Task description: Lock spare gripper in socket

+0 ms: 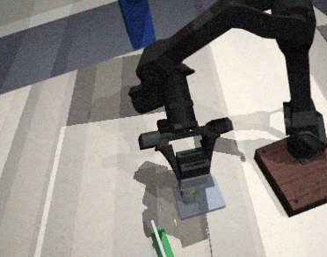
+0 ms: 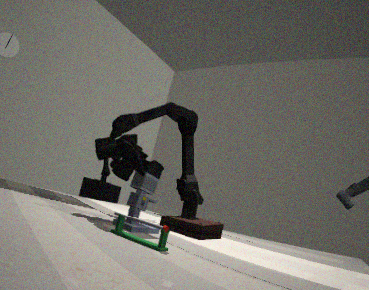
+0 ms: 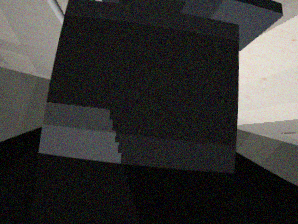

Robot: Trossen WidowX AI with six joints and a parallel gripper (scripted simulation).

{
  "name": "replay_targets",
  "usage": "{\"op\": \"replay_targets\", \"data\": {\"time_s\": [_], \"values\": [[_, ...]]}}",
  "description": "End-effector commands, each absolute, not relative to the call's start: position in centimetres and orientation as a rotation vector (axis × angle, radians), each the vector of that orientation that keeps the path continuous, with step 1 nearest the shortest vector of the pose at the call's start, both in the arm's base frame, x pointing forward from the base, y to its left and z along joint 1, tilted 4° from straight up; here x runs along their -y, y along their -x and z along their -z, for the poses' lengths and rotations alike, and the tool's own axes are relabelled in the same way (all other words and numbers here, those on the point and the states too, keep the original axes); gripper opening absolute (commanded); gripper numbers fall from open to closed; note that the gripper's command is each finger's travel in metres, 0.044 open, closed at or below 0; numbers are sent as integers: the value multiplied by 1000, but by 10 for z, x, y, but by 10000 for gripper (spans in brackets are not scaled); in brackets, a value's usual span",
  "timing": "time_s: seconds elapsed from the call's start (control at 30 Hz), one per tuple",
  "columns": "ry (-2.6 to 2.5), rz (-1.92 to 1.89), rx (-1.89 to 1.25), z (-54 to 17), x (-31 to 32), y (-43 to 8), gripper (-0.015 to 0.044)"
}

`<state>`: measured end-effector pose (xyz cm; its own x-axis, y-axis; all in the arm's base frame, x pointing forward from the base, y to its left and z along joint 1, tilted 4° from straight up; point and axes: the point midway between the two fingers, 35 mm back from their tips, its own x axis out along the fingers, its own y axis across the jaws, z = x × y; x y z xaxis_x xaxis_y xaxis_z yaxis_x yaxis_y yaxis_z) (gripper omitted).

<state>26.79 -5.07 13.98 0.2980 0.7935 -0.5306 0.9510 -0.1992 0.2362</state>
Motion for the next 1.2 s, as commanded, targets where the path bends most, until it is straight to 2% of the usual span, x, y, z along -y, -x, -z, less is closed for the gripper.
{"op": "replay_targets", "data": {"time_s": [0.0, 0.67, 1.17], "values": [[-2064, 386, -1542, -137, 50, -270, 0], [-2062, 392, -1548, -127, 51, -271, 0], [-2062, 392, -1548, -127, 51, -271, 394]]}}
